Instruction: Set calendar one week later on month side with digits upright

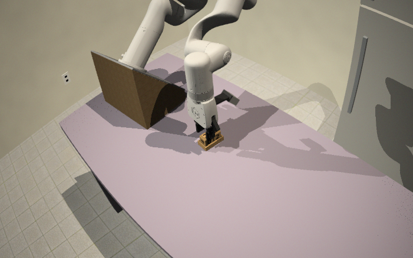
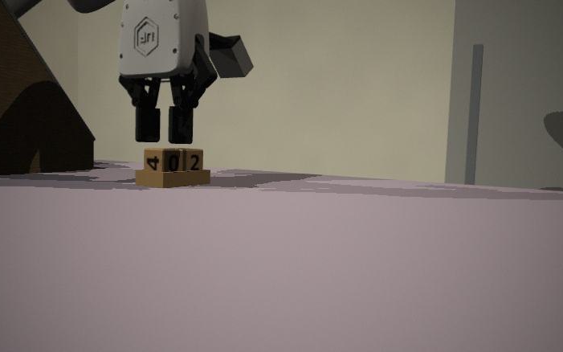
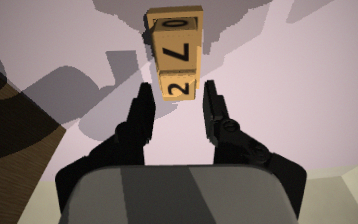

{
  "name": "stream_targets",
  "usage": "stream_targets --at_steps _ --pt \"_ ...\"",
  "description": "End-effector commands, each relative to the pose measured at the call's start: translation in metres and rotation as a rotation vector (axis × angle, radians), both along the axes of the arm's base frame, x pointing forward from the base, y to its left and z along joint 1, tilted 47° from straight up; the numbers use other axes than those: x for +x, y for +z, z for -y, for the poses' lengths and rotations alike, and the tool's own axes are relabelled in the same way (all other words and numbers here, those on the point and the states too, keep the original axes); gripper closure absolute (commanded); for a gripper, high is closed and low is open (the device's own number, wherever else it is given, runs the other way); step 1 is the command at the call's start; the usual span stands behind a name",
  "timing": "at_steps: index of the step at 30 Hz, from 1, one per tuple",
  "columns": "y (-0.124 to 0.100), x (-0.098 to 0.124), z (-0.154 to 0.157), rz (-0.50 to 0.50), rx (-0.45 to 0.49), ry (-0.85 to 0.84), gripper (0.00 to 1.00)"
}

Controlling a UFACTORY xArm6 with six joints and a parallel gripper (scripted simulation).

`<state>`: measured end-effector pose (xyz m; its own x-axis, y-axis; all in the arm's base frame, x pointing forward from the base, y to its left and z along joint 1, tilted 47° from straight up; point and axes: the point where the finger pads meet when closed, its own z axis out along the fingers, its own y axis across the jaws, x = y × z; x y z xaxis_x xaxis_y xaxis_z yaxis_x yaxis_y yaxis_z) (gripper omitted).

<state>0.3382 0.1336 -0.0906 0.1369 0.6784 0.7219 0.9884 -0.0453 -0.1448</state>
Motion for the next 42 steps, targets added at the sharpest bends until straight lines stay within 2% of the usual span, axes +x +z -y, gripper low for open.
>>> stream_targets --at_steps 1,21,42 --pt "0.0 0.001 0.001 0.002 -0.001 -0.001 0.51" --pt "-0.001 0.001 -0.001 0.002 -0.001 -0.001 0.51" --pt "-0.018 -0.001 -0.019 0.002 -0.001 -0.001 0.51"
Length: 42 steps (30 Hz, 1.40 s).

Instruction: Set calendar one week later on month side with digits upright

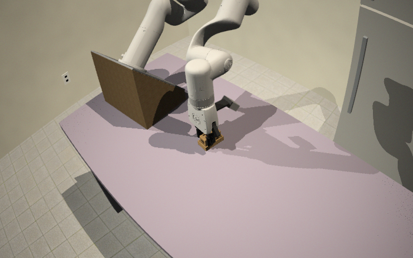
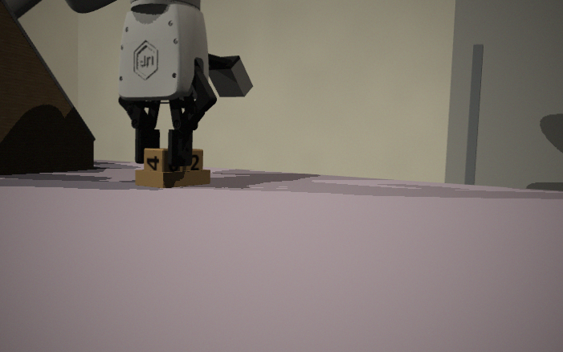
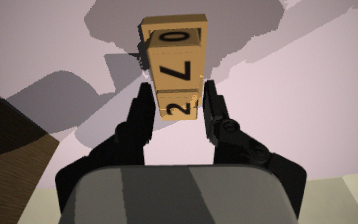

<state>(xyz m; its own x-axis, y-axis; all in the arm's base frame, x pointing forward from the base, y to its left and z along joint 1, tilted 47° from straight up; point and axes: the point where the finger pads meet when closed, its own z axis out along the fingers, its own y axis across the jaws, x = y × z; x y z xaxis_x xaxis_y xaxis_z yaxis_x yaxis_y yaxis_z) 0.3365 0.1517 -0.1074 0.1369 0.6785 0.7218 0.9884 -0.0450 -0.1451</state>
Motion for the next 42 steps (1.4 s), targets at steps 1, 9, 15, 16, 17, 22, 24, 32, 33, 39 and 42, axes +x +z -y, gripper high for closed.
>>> stream_targets --at_steps 1,9,15,16,17,22,24,32,33,39,42 --pt "-0.0016 0.0011 -0.0015 0.002 -0.001 -0.002 0.51" --pt "-0.0019 0.001 -0.0019 0.002 -0.001 -0.002 0.51" --pt "-0.0019 0.001 -0.0019 0.002 -0.001 -0.002 0.51" --pt "-0.0019 0.001 -0.0019 0.002 -0.001 -0.002 0.51" --pt "-0.0019 0.001 -0.0019 0.002 -0.001 -0.002 0.51" --pt "-0.0019 0.001 -0.0019 0.002 -0.001 -0.002 0.51" --pt "-0.0019 0.001 -0.0019 0.002 -0.001 -0.002 0.51" --pt "-0.0019 0.001 -0.0019 0.002 -0.001 -0.002 0.51" --pt "-0.0019 0.001 -0.0019 0.002 -0.001 -0.002 0.51" --pt "-0.0019 0.001 -0.0019 0.002 -0.001 -0.002 0.51" --pt "-0.0019 0.001 -0.0019 0.002 -0.001 -0.002 0.71"
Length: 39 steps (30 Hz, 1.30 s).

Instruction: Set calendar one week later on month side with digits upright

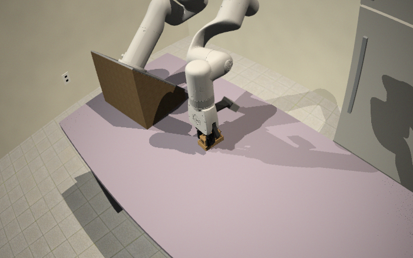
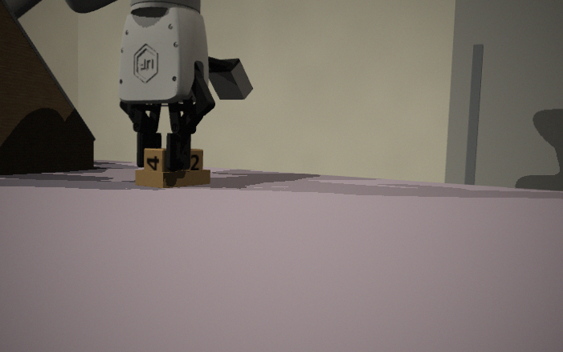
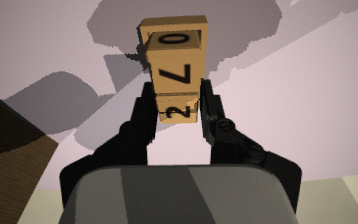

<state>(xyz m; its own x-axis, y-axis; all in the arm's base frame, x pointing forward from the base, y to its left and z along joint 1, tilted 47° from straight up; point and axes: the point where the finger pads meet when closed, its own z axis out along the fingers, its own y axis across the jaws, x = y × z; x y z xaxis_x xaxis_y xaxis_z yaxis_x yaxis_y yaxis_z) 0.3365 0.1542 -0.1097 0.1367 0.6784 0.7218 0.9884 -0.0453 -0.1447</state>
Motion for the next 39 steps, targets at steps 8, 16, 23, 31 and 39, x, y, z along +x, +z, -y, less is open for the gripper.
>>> stream_targets --at_steps 8,16,23,31,39 --pt "0.0004 0.001 0.0006 0.002 0.0 -0.001 0.71" --pt "0.0004 0.001 0.0006 0.002 0.0 -0.001 0.71" --pt "0.0004 0.001 0.0006 0.002 0.0 -0.001 0.71" --pt "0.0004 0.001 0.0006 0.002 0.0 -0.001 0.71" --pt "0.0076 0.0017 0.0084 0.002 0.0 -0.001 0.71"
